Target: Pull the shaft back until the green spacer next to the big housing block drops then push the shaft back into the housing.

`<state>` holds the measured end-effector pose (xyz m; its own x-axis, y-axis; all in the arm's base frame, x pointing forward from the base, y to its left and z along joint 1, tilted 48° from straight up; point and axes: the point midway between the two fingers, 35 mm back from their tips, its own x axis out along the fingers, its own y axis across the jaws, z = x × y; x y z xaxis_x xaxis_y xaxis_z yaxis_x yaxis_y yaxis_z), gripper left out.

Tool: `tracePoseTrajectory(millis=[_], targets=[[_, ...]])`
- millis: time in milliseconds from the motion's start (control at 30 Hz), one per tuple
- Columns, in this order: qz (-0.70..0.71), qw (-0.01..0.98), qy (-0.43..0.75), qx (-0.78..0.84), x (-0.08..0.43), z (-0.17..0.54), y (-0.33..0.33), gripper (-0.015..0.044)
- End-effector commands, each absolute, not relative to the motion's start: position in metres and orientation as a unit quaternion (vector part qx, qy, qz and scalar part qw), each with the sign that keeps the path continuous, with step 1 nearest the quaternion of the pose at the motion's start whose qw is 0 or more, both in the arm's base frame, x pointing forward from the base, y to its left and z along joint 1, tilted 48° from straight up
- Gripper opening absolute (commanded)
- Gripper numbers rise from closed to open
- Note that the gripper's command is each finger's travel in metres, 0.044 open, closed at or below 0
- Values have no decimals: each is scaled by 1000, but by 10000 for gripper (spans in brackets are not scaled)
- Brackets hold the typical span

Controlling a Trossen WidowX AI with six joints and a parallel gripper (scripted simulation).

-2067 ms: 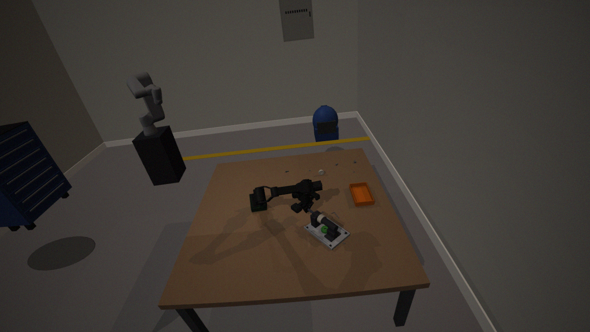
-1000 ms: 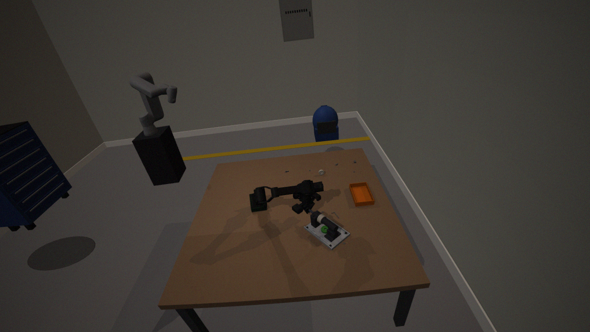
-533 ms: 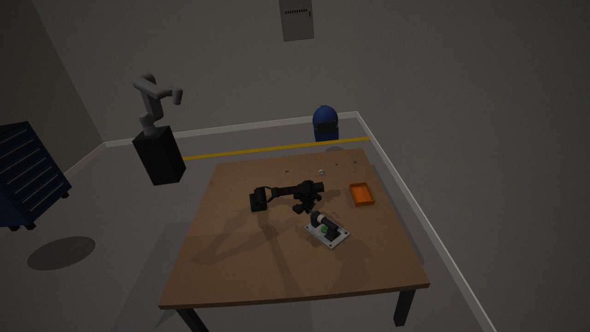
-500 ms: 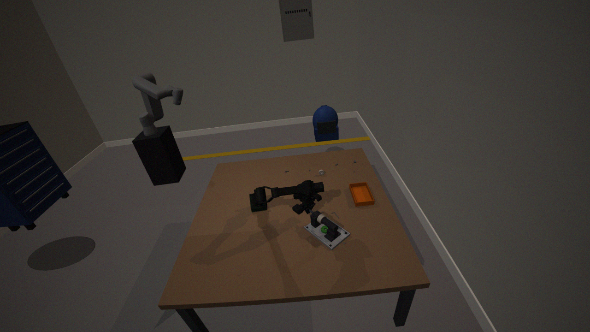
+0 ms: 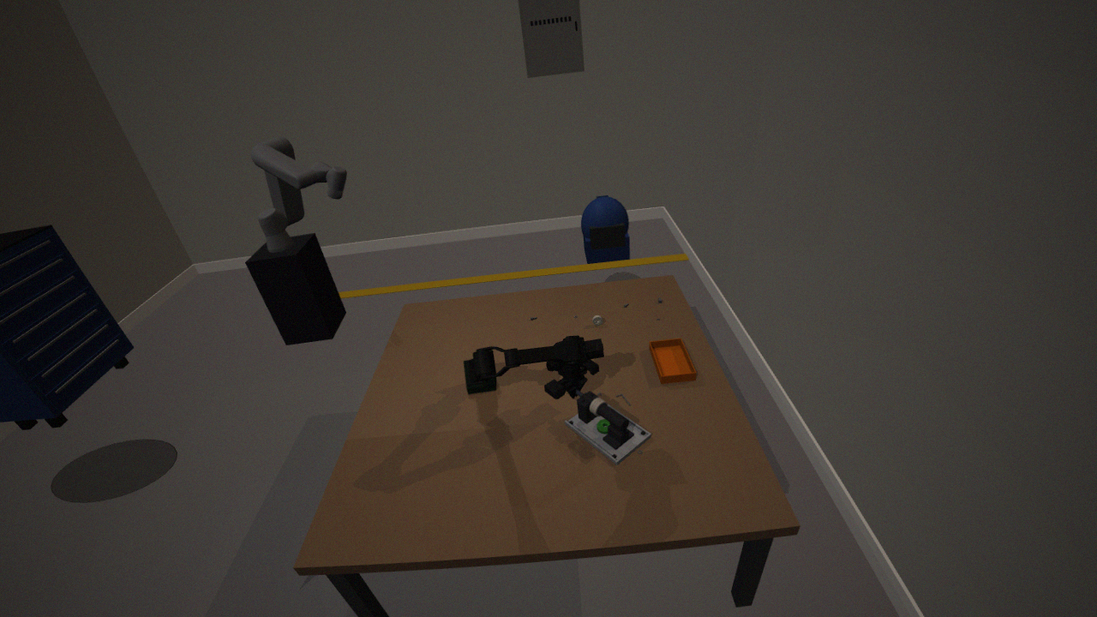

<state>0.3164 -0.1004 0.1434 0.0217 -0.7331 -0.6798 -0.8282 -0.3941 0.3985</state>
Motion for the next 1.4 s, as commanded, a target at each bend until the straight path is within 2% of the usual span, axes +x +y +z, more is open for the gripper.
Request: tracePoseTrajectory(millis=[0, 1367], targets=[[433, 52, 549, -713, 318, 146, -102, 0], [432, 52, 549, -713, 324, 154, -109, 0]])
